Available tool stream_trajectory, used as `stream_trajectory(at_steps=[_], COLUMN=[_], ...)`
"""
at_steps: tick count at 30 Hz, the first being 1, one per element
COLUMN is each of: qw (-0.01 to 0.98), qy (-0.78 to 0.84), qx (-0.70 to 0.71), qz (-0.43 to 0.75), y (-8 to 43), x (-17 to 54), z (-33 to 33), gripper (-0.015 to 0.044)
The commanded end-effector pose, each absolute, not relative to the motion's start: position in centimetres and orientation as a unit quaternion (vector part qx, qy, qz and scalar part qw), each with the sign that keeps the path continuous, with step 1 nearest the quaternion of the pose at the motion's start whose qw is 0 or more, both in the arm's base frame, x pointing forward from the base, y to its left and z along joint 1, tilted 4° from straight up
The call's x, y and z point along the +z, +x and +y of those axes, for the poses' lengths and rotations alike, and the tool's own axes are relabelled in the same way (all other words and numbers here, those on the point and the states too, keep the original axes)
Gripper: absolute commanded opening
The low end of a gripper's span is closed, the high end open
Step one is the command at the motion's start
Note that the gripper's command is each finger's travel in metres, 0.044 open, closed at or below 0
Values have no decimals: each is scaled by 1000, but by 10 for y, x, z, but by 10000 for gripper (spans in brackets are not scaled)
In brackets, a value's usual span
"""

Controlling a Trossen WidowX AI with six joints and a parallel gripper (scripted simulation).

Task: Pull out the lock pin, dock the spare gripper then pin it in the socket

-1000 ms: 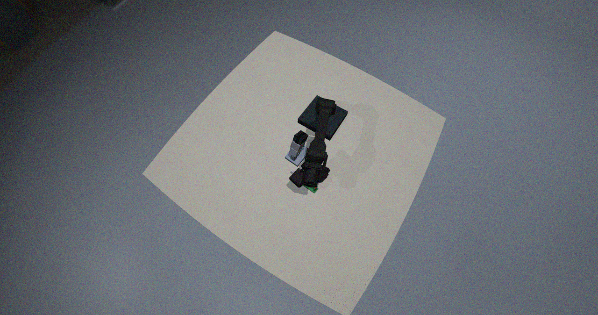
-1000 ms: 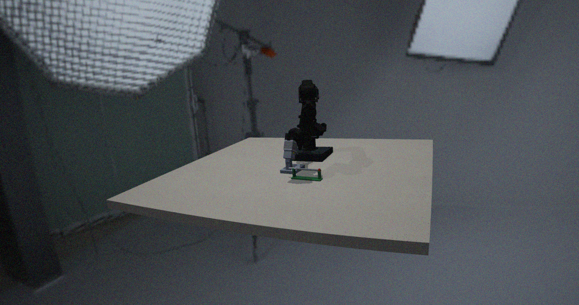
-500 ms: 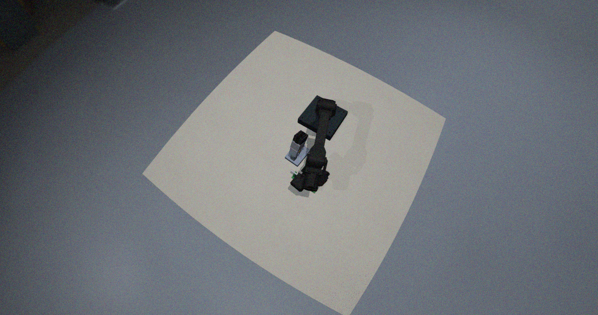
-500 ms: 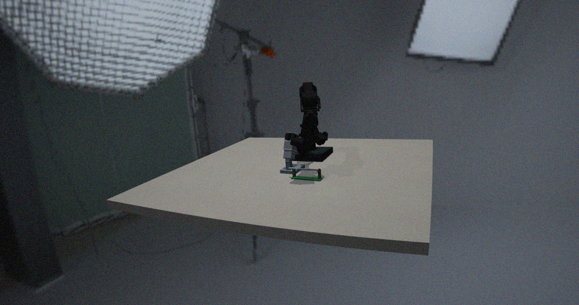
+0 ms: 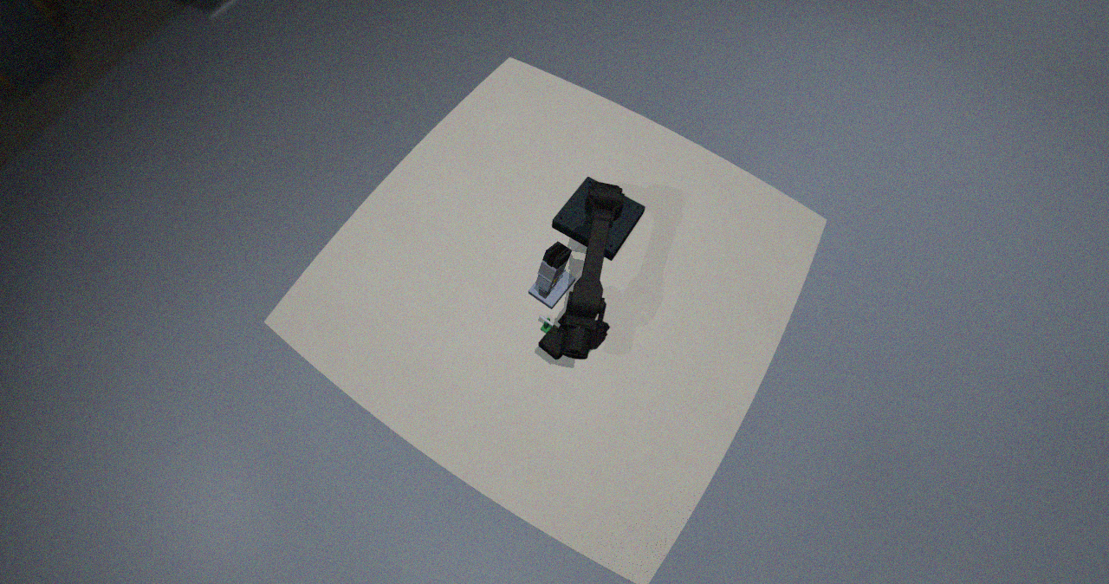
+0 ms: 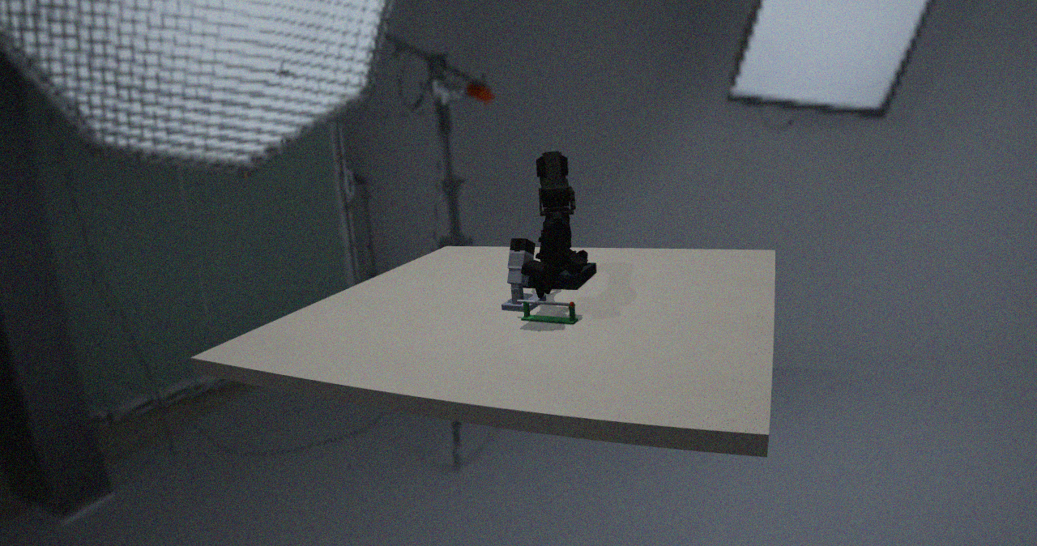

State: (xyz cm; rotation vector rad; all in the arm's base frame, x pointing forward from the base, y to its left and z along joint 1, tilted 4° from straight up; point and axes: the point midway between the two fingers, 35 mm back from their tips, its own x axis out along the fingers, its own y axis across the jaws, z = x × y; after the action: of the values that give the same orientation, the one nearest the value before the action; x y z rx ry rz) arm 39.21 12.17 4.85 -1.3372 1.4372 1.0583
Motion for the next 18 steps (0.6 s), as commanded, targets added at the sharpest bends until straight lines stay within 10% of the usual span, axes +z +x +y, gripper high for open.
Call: stream_trajectory(at_steps=[1,18], qw=[434,433], qy=[-539,-540], qx=[428,428], qz=[581,581], y=[391,388], x=[39,11], z=[121,121], gripper=[180,180])
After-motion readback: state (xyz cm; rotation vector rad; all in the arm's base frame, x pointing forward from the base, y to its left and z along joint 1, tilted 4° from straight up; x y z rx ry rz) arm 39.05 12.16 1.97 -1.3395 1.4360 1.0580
